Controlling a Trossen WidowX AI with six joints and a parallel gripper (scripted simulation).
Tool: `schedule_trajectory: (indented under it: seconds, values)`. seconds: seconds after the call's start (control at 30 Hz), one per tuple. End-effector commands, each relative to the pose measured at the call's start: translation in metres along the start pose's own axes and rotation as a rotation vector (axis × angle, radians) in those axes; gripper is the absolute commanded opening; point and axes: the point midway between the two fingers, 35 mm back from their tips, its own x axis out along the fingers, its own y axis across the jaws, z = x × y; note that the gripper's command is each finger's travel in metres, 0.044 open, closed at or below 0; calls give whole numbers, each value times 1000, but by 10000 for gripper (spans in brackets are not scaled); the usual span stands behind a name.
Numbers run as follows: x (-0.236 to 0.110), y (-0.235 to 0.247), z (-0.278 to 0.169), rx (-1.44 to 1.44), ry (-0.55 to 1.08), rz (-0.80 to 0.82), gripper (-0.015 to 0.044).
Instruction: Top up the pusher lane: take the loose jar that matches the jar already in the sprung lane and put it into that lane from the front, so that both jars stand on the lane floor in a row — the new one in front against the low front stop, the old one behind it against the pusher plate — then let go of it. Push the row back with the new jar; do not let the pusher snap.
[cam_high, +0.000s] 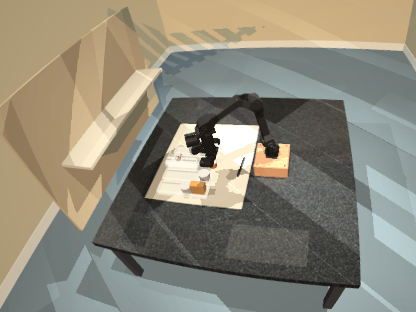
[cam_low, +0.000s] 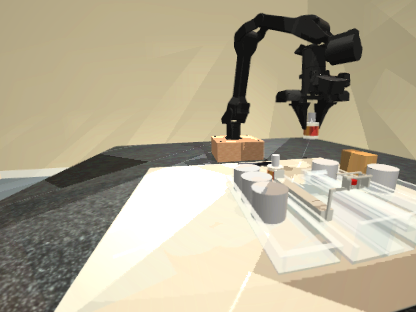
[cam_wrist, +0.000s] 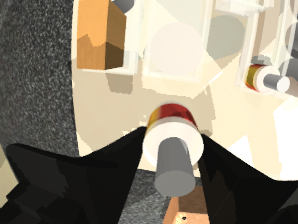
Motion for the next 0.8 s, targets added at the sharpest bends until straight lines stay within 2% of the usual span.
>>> schedule_trajectory:
  seconds: [0.0,0.77]
  values:
    - [-1,-5,0,8,6,-8,0]
    - [49,-126,7,-5,6,-17,0]
